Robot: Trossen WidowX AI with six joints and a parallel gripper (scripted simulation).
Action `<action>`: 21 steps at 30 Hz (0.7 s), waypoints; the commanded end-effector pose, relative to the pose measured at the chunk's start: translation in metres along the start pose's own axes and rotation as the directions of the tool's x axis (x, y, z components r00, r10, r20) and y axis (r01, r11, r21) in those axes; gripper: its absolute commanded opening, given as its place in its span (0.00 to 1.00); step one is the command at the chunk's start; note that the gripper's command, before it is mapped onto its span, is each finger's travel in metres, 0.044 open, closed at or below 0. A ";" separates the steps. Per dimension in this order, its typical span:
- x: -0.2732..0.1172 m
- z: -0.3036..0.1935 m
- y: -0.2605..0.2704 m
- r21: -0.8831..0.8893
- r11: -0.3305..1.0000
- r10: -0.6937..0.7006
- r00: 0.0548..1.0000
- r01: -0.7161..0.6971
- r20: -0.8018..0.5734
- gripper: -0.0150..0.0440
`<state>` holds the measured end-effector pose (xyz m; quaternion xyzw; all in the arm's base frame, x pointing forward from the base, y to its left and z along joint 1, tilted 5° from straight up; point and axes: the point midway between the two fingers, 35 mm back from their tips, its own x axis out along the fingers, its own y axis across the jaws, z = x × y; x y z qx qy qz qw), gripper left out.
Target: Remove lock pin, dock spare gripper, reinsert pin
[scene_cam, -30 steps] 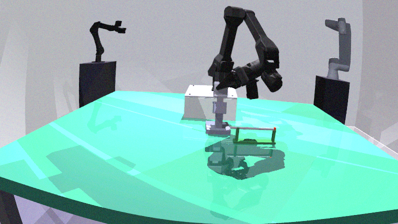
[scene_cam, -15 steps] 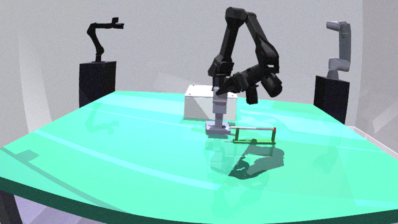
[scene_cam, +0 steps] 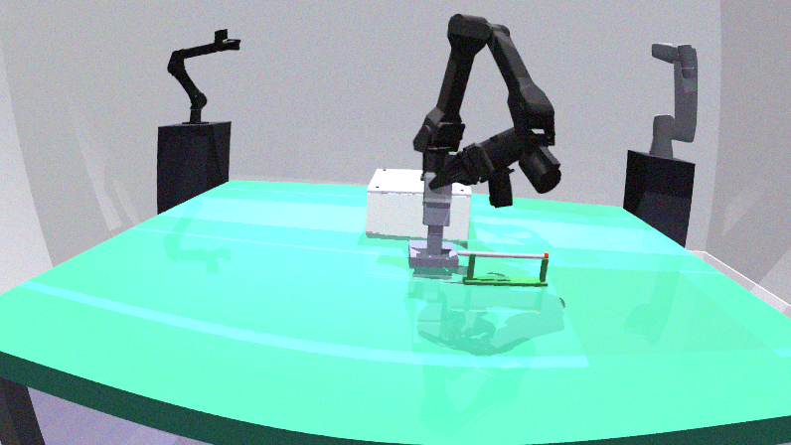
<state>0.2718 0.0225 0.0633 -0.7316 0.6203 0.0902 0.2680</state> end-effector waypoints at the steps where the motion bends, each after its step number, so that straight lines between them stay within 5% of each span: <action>1: 0.000 0.000 0.000 0.002 1.000 0.000 1.000 0.000 0.001 0.57; 11: 0.000 0.000 0.000 0.002 1.000 0.000 1.000 0.000 0.001 1.00; 21: -0.009 -0.016 0.001 -0.016 1.000 0.002 1.000 -0.002 -0.007 1.00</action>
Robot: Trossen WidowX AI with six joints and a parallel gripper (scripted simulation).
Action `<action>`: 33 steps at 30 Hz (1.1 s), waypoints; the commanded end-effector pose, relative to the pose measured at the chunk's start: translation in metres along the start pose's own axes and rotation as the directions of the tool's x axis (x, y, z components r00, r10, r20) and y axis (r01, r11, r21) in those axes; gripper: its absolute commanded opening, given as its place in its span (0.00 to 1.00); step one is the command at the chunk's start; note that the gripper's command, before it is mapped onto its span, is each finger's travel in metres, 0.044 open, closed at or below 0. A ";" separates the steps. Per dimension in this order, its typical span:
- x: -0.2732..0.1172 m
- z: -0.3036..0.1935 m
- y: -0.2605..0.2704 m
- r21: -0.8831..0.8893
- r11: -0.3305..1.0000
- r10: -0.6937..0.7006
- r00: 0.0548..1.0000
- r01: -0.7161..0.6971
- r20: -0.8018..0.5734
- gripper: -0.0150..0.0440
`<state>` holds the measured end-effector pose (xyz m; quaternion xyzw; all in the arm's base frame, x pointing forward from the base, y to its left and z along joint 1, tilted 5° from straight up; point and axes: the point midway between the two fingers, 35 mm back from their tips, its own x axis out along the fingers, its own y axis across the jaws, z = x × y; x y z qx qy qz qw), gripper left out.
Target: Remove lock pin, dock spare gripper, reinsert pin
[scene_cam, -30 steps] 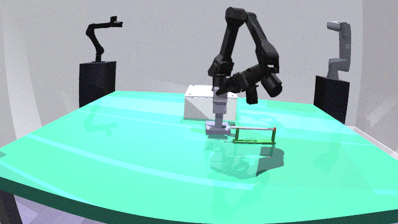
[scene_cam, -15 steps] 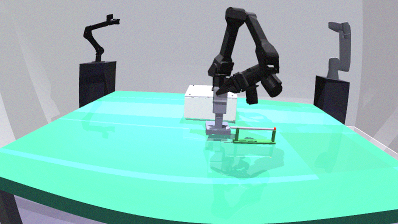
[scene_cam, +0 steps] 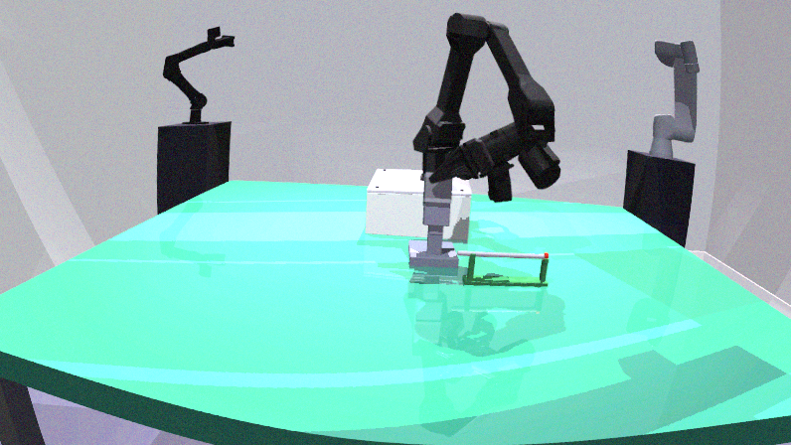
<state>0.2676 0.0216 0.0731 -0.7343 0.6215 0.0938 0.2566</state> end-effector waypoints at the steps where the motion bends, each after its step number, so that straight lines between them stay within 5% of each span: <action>1: -0.005 -0.008 0.000 0.004 1.000 0.000 1.000 0.000 0.002 1.00; 33: -0.032 -0.066 0.006 -0.085 0.996 -0.006 1.000 0.004 -0.029 1.00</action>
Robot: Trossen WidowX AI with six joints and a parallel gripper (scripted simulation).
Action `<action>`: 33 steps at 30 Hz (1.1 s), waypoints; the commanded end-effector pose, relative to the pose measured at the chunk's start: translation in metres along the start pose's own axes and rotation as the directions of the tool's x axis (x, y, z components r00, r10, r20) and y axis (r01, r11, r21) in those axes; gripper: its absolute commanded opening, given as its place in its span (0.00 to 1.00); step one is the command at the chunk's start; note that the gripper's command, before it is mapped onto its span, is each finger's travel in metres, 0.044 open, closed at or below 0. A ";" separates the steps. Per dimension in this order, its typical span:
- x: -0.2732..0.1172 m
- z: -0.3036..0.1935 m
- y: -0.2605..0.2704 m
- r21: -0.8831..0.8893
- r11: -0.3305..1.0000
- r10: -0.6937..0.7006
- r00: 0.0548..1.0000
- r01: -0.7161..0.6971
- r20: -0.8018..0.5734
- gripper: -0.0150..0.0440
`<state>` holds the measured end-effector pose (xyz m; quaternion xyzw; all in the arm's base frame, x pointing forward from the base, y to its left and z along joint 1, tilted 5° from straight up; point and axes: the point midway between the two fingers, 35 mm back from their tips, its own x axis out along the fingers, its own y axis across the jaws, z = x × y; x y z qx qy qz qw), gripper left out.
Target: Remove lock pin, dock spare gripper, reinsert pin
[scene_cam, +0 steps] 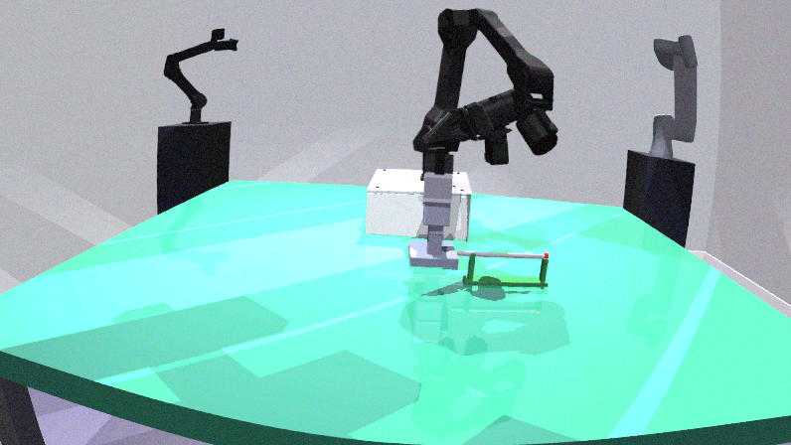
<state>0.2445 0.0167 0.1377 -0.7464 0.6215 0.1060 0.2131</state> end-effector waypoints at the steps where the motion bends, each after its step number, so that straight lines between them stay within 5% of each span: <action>1: -0.002 -0.006 0.000 0.000 1.000 -0.008 1.000 0.008 0.012 1.00; 30: -0.015 -0.040 -0.002 0.002 0.997 -0.079 0.993 0.079 0.089 1.00; 33: -0.034 -0.031 -0.003 0.015 0.992 -0.126 0.983 0.125 0.135 0.87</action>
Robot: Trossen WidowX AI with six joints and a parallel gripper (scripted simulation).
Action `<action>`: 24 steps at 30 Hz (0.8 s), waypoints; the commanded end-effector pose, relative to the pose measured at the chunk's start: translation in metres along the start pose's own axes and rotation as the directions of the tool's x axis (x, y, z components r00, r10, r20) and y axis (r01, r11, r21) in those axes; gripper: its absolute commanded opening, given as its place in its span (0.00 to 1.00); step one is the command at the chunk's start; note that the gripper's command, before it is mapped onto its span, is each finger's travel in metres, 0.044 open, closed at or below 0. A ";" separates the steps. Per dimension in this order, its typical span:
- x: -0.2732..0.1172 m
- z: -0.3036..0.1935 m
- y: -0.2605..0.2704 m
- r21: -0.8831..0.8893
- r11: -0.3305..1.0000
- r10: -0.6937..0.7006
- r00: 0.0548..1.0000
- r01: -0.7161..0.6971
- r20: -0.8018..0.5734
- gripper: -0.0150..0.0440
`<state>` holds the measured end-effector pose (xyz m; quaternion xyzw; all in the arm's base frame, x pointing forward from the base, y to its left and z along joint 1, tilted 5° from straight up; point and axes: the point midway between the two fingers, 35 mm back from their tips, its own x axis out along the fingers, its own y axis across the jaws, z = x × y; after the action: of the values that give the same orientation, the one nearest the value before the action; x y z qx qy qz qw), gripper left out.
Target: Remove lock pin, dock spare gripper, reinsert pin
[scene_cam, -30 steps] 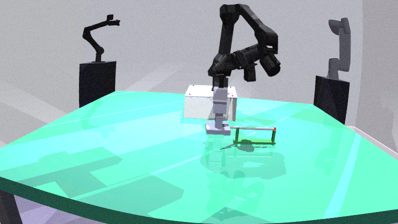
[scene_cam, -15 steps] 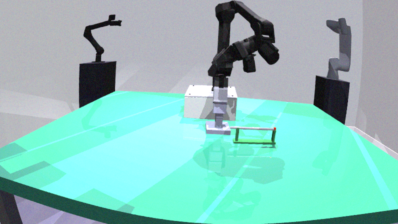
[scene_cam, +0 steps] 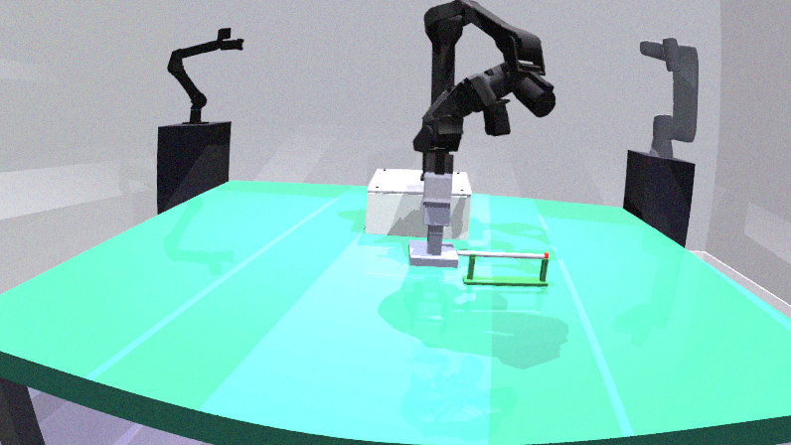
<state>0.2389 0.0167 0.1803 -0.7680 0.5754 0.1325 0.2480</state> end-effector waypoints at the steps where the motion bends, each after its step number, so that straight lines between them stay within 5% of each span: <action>1: -0.026 0.017 -0.003 0.012 0.998 -0.064 0.995 0.064 0.070 0.82; 7: -0.103 0.058 0.007 0.036 0.976 -0.216 0.937 0.214 0.274 0.56; 10: -0.123 0.067 0.014 0.039 0.969 -0.244 0.913 0.245 0.326 0.56; 14: -0.120 0.070 0.009 0.041 0.976 -0.214 0.917 0.213 0.336 0.56; 24: -0.067 0.116 -0.088 0.023 0.990 0.105 0.835 -0.140 0.541 0.56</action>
<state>0.2796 0.1559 0.1482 -0.6854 0.5226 0.3134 0.3987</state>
